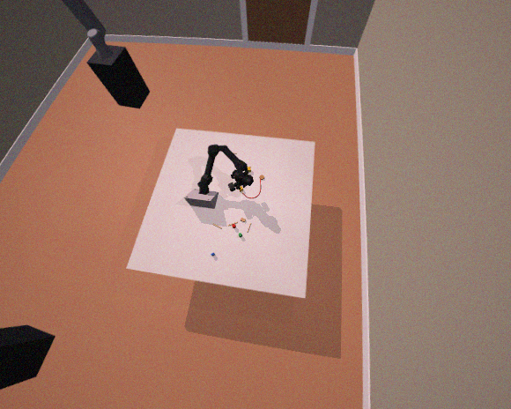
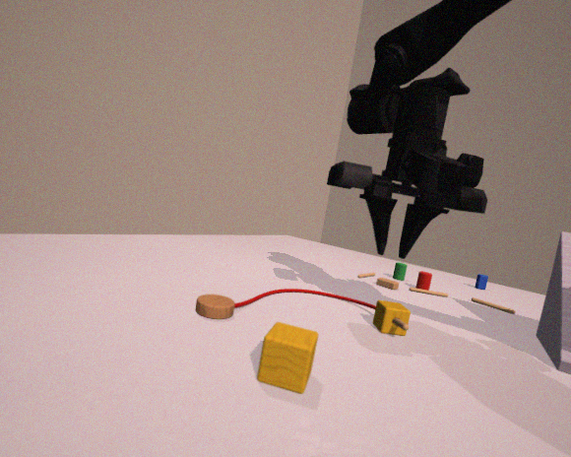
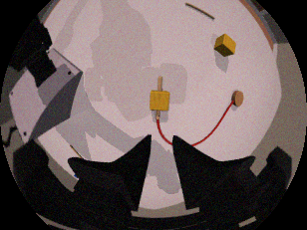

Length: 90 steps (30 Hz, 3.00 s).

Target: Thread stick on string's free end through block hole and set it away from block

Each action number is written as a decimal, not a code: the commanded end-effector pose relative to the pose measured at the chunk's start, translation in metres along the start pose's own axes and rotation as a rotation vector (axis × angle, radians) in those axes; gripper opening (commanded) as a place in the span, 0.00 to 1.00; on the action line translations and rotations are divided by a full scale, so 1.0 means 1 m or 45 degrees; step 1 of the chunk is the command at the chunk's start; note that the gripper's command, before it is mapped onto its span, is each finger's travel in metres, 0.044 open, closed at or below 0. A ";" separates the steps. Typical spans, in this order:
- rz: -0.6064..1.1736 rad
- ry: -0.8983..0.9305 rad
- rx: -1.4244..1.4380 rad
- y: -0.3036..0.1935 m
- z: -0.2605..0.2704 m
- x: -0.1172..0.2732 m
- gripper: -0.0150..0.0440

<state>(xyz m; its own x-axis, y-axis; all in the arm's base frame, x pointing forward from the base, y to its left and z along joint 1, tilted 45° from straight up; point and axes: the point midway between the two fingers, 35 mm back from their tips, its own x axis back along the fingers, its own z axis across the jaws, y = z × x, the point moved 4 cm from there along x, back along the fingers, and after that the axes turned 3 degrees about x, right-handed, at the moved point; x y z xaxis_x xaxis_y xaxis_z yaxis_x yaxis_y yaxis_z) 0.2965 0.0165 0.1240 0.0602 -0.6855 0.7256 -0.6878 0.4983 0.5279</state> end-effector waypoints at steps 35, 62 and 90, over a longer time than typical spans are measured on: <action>-0.011 0.036 -2.909 0.044 -0.002 0.008 0.46; 0.006 0.059 -3.991 0.057 -0.001 0.009 0.46; 0.009 0.052 -3.991 0.056 -0.003 -0.018 0.46</action>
<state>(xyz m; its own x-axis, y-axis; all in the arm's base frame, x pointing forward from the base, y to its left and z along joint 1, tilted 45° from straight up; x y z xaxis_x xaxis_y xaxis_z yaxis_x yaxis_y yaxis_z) 0.2603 0.0545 0.1461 0.0796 -0.6929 0.7166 0.6974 -0.4749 -0.5367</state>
